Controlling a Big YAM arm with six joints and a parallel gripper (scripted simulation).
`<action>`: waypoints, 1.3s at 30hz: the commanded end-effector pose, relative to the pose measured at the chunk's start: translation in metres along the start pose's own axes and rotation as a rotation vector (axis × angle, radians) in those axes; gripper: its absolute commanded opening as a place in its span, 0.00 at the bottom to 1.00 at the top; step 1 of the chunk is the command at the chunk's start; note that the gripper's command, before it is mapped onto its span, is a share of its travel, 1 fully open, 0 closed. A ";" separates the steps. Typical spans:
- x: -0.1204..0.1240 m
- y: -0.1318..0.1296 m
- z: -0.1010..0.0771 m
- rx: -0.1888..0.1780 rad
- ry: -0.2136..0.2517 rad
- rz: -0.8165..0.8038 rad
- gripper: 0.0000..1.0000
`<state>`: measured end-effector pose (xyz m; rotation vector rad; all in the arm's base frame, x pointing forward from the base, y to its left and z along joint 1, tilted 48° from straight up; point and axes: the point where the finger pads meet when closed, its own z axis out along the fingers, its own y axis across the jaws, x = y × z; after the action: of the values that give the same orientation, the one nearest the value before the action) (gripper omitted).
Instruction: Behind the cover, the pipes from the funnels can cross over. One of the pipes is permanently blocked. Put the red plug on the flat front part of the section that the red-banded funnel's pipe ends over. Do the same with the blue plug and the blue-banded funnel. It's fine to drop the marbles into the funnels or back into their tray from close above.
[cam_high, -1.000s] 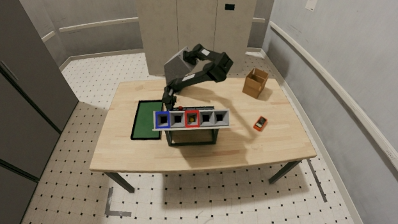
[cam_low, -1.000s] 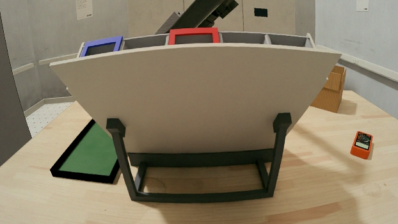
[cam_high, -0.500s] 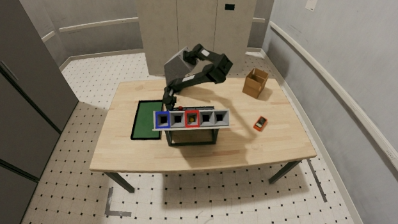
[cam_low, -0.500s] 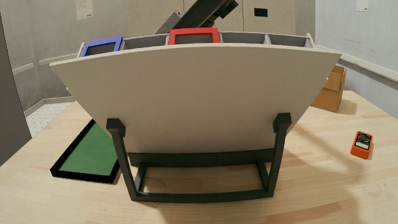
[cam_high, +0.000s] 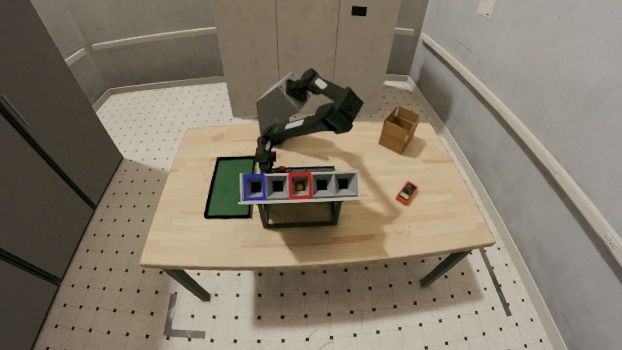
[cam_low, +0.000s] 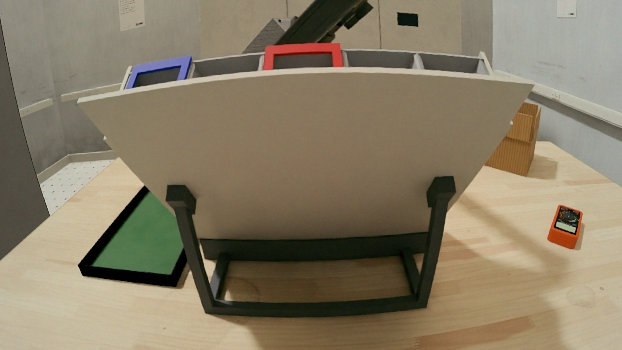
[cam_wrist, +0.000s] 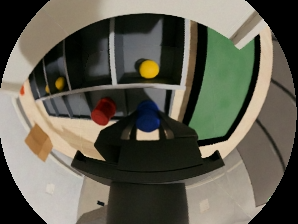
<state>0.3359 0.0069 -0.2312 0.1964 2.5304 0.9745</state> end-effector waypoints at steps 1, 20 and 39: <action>0.000 -0.001 0.004 0.004 -0.003 0.004 0.00; -0.001 -0.001 -0.001 0.004 -0.007 0.001 0.59; 0.000 -0.001 0.000 0.004 -0.006 0.001 0.59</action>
<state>0.3370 0.0082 -0.2329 0.1953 2.5297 0.9735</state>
